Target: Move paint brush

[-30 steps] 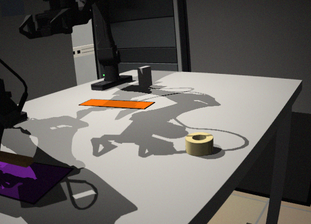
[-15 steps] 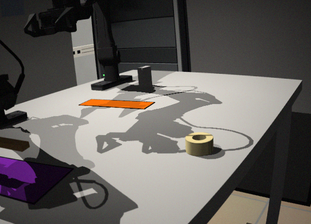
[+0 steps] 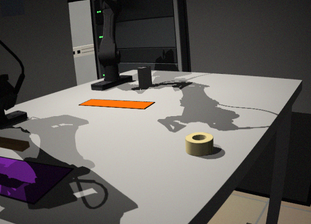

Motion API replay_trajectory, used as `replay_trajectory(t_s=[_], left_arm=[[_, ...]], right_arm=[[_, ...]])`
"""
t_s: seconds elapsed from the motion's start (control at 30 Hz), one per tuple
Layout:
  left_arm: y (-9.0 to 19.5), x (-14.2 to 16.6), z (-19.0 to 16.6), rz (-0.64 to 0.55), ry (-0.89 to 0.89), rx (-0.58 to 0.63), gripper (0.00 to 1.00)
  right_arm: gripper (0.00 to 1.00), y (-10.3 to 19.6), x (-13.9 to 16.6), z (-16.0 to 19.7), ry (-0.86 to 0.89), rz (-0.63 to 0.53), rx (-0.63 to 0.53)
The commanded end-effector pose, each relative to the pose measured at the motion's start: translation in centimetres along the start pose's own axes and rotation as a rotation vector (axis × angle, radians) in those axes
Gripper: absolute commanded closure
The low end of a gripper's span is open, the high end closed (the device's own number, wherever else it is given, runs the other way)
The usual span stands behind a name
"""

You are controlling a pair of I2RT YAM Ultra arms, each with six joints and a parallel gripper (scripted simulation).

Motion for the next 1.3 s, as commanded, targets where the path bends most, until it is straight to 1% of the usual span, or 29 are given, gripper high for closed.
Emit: replay_trajectory(t_s=[0.0, 0.13, 0.23, 0.27, 0.33, 0.4, 0.47, 0.5, 0.57, 0.7, 0.8, 0.97, 1.07, 1.13, 1.23, 1.27], left_arm=[[3.2, 1.7, 1.3, 0.159, 0.005, -0.069, 0.00], [10.1, 2.3, 2.3, 0.141, 0.018, -0.112, 0.00], [13.8, 3.9, 2.9, 0.158, 0.026, -0.150, 0.00], [15.1, 4.3, 3.1, 0.152, 0.029, -0.159, 0.00], [17.5, 5.4, 3.3, 0.136, 0.034, -0.173, 0.00], [19.8, 6.5, 3.5, 0.114, 0.039, -0.185, 0.00], [21.0, 7.3, 3.6, 0.099, 0.041, -0.192, 0.00], [21.5, 7.6, 3.6, 0.093, 0.042, -0.194, 0.00], [21.5, 7.6, 3.6, 0.093, 0.042, -0.194, 0.00], [22.9, 8.4, 3.7, 0.068, 0.045, -0.201, 0.00], [23.2, 8.6, 3.7, 0.056, 0.045, -0.201, 0.00], [23.3, 8.6, 3.7, 0.051, 0.045, -0.201, 0.00], [23.3, 8.5, 3.6, 0.040, 0.045, -0.199, 0.00], [23.3, 8.5, 3.6, 0.040, 0.045, -0.199, 0.00], [23.3, 8.4, 3.6, 0.038, 0.045, -0.198, 0.00], [23.3, 8.4, 3.6, 0.038, 0.045, -0.198, 0.00]], right_arm=[[0.84, 1.4, -0.3, -0.4, 0.004, -0.027, 0.041], [0.84, 1.4, -0.3, -0.4, 0.004, -0.027, 0.041], [0.84, 1.4, -0.3, -0.4, 0.004, -0.027, 0.041], [0.84, 2.0, -0.4, -0.5, 0.002, -0.039, 0.059], [0.84, 1.7, -0.7, -0.3, -0.015, -0.043, 0.066], [0.84, 1.4, -0.9, 0.6, -0.045, -0.044, 0.064], [0.84, 1.2, -1.5, 2.0, -0.079, -0.052, 0.067], [0.84, 1.1, -1.9, 3.0, -0.097, -0.055, 0.066], [0.84, 1.1, -1.9, 3.0, -0.097, -0.055, 0.066], [0.84, 0.4, -4.0, 9.6, -0.164, -0.058, 0.054], [0.84, -0.1, -5.0, 13.2, -0.206, -0.055, 0.053], [0.84, -1.0, -7.5, 19.4, -0.216, -0.045, 0.043], [0.84, -0.8, -9.5, 23.2, -0.195, -0.065, 0.042], [0.84, -0.8, -9.5, 23.2, -0.195, -0.065, 0.042], [0.84, -1.5, -11.0, 28.4, -0.143, -0.037, 0.038], [0.84, -1.6, -11.5, 29.6, -0.143, -0.035, 0.037]])
Point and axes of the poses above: on each arm, the point where the finger pads meet when closed, its own y axis back along the fingers, its own z axis across the jaws, x = y × z, the point moved 9 cm from there along y, back along the fingers, and after that the axes turned 13 degrees about y, right-handed, at the moved point
